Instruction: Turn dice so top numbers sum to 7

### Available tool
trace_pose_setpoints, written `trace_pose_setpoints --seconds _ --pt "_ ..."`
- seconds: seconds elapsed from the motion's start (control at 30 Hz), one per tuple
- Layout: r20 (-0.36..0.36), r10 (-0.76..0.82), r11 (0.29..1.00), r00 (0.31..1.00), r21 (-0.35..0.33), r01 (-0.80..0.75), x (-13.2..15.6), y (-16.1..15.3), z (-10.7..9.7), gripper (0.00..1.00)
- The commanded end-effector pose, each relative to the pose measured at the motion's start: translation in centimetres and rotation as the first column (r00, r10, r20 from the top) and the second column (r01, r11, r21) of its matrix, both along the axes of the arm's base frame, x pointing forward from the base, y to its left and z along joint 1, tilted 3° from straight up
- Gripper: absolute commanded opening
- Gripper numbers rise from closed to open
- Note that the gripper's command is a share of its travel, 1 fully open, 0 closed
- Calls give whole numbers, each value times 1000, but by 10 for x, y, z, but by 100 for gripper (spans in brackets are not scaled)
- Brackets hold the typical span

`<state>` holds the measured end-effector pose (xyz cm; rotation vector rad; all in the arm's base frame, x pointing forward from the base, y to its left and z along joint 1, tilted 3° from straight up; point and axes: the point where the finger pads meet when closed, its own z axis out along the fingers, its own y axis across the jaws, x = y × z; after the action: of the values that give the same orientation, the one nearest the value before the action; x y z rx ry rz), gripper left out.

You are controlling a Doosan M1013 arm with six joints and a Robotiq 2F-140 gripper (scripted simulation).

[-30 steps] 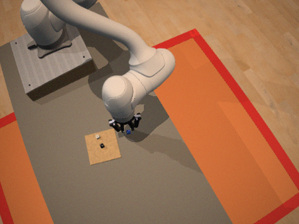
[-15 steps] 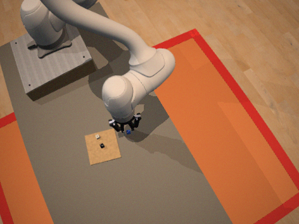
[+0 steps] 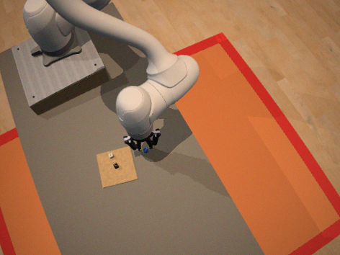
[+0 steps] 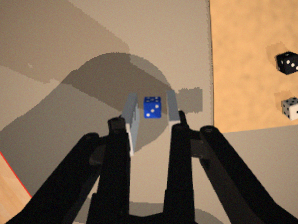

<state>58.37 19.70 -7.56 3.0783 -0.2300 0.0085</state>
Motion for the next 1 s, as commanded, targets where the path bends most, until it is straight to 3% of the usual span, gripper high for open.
trace_pose_setpoints --seconds 0.0,0.2,0.23,0.97 --pt "0 0 1000 1000 0 0 0 0 0 19" --pt "0 0 1000 1000 0 0 0 0 0 19" --pt "0 0 1000 1000 0 0 0 0 0 7" --pt "0 0 1000 1000 0 0 0 0 0 7"
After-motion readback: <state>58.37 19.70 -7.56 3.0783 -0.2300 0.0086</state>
